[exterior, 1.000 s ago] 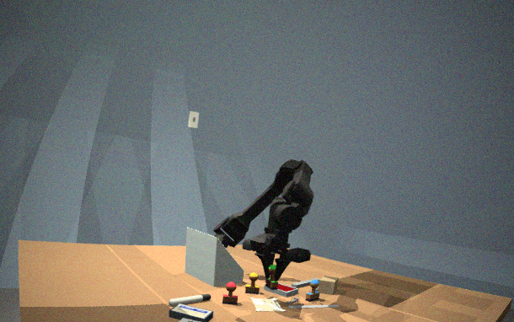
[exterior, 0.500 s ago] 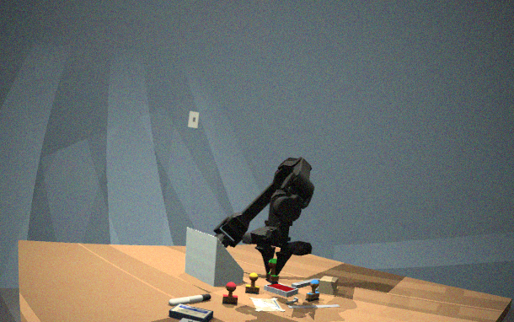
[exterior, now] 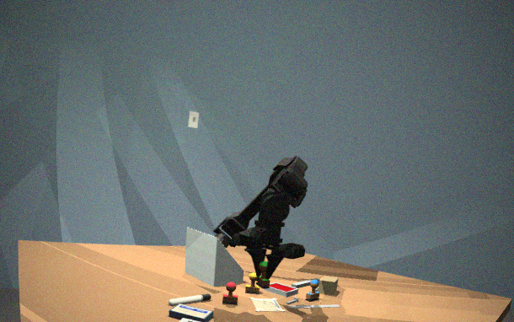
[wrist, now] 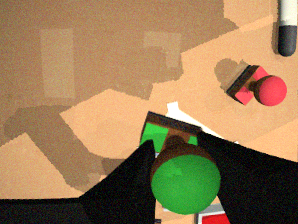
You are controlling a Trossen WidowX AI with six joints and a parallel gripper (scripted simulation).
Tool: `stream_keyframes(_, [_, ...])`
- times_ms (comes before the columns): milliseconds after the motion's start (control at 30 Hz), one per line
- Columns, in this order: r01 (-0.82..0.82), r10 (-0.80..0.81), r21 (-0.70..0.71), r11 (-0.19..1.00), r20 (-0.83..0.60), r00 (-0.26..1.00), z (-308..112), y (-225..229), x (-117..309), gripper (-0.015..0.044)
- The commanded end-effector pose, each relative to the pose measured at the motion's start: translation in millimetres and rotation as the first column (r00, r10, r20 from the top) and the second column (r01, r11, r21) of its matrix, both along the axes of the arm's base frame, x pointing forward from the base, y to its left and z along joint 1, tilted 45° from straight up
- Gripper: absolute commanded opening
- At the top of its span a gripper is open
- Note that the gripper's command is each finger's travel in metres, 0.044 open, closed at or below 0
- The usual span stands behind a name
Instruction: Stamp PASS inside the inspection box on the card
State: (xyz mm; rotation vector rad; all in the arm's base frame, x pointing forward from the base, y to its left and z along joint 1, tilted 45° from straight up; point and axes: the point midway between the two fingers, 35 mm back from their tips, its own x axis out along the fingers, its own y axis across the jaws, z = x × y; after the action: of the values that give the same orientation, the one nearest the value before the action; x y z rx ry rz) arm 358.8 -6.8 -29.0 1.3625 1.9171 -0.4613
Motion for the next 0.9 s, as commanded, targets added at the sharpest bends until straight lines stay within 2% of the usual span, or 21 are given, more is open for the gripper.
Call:
stream_keyframes(0, [-0.005, 0.005, -0.002, 1.0, 0.0, 1.0, -15, -13, 10, 0.0])
stream_keyframes(367, [-0.007, 0.007, -0.002, 1.0, 0.003, 1.0, -50, -40, 25, 0.0])
stream_keyframes(867, [-0.007, 0.007, -0.002, 1.0, 0.004, 1.0, -62, -30, 24, 0.0])
